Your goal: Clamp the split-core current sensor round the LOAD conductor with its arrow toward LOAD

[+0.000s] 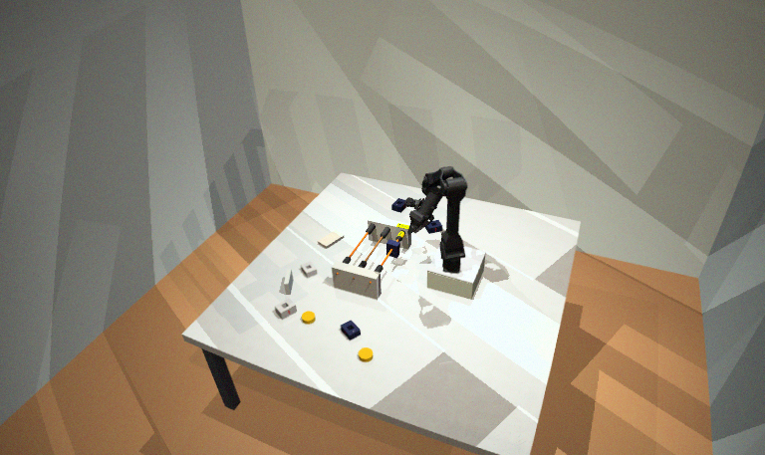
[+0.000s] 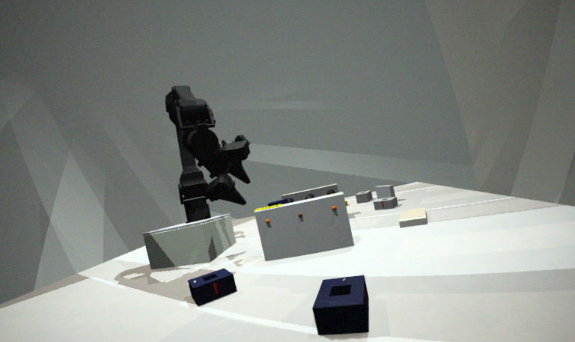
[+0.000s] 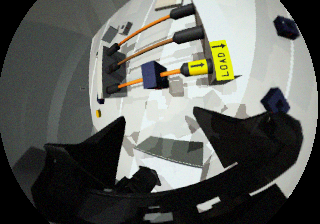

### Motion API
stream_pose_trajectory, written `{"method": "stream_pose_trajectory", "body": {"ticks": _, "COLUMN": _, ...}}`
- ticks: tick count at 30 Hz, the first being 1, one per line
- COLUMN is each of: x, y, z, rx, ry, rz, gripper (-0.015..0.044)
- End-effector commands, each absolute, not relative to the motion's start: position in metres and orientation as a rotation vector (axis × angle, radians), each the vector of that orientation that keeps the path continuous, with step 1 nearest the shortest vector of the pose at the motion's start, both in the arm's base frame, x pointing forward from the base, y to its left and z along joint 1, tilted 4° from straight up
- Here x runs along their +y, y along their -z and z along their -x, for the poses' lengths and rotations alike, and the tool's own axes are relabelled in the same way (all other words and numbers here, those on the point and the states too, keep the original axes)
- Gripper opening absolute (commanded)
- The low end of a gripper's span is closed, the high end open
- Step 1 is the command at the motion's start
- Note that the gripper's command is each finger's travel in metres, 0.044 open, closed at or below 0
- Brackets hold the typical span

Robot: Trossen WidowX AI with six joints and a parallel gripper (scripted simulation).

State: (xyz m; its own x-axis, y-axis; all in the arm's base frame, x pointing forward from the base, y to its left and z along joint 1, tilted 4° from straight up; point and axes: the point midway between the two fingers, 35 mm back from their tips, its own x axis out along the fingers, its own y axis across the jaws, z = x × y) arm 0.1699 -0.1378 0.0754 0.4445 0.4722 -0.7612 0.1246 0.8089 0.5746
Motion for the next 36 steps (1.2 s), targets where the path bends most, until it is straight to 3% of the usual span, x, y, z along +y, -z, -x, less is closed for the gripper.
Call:
{"method": "stream_pose_trajectory", "body": {"ticks": 1, "x": -0.145, "y": -0.083, "z": -0.148, "rx": 0.668, "ry": -0.398, "rz": -0.131, "gripper": 0.0440}}
{"method": "stream_pose_trajectory", "body": {"ticks": 15, "x": -0.149, "y": -0.086, "z": -0.141, "rx": 0.551, "ry": -0.396, "rz": 0.076, "gripper": 0.0440}}
{"method": "stream_pose_trajectory", "body": {"ticks": 31, "x": -0.148, "y": -0.084, "z": -0.144, "rx": 0.623, "ry": -0.403, "rz": -0.024, "gripper": 0.0440}}
{"method": "stream_pose_trajectory", "body": {"ticks": 35, "x": -0.143, "y": -0.080, "z": -0.153, "rx": 0.785, "ry": -0.396, "rz": -0.250, "gripper": 0.0440}}
{"method": "stream_pose_trajectory", "body": {"ticks": 36, "x": -0.145, "y": -0.082, "z": -0.148, "rx": 0.698, "ry": -0.402, "rz": -0.148, "gripper": 0.0440}}
